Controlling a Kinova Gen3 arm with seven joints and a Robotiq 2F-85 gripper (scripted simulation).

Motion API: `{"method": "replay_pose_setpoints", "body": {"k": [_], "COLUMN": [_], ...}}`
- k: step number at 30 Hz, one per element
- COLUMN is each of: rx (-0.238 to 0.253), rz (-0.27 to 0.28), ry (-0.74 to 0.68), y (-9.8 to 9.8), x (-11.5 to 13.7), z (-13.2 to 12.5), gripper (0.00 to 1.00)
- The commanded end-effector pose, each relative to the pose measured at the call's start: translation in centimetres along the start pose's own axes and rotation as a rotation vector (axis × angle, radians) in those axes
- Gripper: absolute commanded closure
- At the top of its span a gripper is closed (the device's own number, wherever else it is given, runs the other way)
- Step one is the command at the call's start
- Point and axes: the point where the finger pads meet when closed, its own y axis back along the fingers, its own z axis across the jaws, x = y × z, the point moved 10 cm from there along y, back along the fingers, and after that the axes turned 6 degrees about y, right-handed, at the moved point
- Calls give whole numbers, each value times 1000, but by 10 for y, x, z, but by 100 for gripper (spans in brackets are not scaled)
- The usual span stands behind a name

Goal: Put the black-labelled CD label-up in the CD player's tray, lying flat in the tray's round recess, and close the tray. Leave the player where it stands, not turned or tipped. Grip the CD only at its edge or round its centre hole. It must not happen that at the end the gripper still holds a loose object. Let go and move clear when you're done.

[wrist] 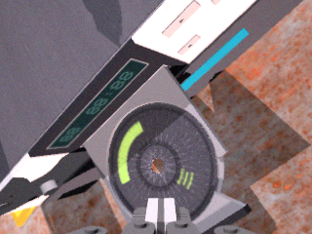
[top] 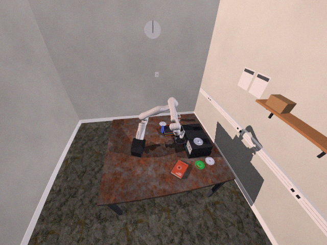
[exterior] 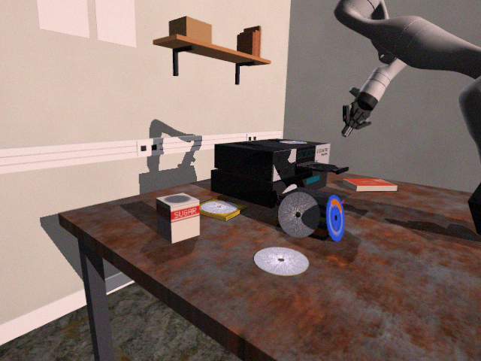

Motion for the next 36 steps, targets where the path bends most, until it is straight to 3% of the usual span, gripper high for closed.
{"method": "replay_pose_setpoints", "body": {"k": [1,36], "rx": [-4,-98], "rz": [7,114], "ry": [11,251], "y": [0,-13], "x": [-2,-42], "z": [-2,-7], "gripper": [90,90]}}
